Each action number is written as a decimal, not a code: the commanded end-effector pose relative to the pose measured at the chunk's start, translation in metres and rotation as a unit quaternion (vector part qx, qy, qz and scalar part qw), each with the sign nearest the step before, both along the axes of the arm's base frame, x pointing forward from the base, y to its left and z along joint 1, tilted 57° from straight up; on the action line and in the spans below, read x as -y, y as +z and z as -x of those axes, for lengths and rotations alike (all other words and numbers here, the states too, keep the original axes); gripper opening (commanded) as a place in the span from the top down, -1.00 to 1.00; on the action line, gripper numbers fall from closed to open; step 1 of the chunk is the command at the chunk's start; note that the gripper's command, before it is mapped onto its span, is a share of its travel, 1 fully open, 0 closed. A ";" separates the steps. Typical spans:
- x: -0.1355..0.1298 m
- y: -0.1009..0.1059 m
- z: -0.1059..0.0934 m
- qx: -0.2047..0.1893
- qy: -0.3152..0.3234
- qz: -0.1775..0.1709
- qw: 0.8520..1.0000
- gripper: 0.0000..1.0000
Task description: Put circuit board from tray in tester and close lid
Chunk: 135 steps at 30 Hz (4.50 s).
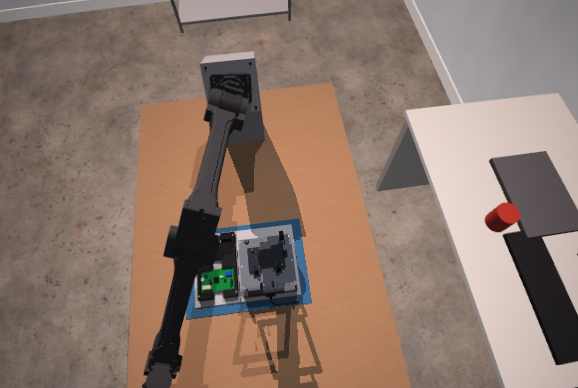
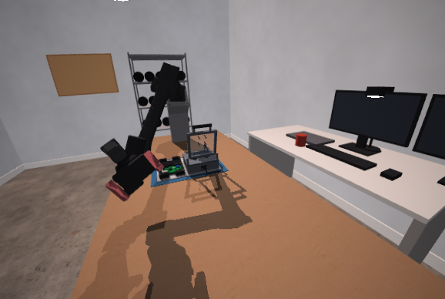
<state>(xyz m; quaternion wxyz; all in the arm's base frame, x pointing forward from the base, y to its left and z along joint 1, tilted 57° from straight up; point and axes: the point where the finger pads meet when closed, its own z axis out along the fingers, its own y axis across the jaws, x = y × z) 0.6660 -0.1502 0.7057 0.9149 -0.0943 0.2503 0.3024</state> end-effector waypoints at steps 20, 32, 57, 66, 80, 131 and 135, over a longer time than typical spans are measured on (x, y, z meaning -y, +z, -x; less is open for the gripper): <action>-0.003 0.027 0.022 0.027 -0.007 0.010 1.000 -1.00; 0.008 0.037 0.029 0.007 -0.065 0.022 0.998 -1.00; 0.013 0.040 0.032 -0.011 -0.110 0.035 0.993 -1.00; 0.013 0.041 0.033 -0.011 -0.112 0.035 0.993 -1.00; 0.013 0.041 0.033 -0.011 -0.112 0.036 0.993 -1.00; 0.029 0.023 0.054 -0.122 -0.329 0.157 0.923 -1.00; 0.030 0.015 0.059 -0.138 -0.352 0.179 0.908 -1.00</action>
